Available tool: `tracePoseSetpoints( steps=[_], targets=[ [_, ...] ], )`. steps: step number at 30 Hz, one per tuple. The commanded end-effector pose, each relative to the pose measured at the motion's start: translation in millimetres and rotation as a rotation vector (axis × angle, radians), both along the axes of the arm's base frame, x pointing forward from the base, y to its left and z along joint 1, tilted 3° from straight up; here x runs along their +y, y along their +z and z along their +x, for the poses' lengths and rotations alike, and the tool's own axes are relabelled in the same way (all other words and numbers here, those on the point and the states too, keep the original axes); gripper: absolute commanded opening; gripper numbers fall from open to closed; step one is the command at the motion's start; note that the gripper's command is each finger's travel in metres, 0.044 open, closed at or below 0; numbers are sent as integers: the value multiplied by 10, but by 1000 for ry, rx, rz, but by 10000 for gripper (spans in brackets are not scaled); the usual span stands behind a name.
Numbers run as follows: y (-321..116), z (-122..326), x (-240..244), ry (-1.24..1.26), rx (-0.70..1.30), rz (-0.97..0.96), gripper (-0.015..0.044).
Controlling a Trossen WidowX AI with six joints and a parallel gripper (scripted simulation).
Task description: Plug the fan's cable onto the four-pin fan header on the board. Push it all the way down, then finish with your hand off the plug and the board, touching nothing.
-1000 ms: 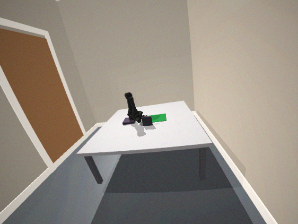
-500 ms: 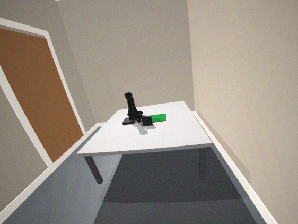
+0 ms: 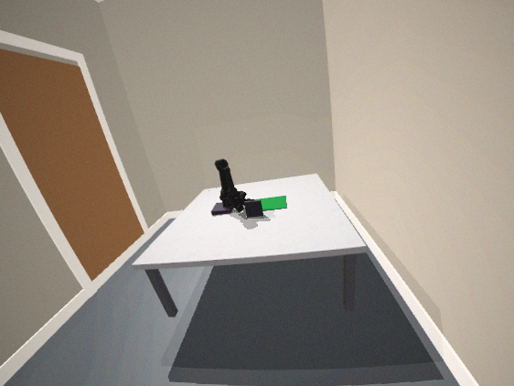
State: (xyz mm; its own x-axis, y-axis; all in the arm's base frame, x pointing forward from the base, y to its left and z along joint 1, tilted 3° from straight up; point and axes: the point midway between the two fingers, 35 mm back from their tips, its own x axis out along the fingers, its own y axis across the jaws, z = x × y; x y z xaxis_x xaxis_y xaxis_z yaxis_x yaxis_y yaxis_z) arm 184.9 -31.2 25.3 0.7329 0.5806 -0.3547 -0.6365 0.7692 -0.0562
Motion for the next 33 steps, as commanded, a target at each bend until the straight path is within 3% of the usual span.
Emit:
tracePoseSetpoints(
  steps=[1,6,18,33],
  targets=[
    [0,0,0,0,0,0,140],
    [0,0,0,0,0,0,140],
    [-24,61,45,107,217,-20,440],
    [49,134,99,189,505,-119,440]
  ],
)
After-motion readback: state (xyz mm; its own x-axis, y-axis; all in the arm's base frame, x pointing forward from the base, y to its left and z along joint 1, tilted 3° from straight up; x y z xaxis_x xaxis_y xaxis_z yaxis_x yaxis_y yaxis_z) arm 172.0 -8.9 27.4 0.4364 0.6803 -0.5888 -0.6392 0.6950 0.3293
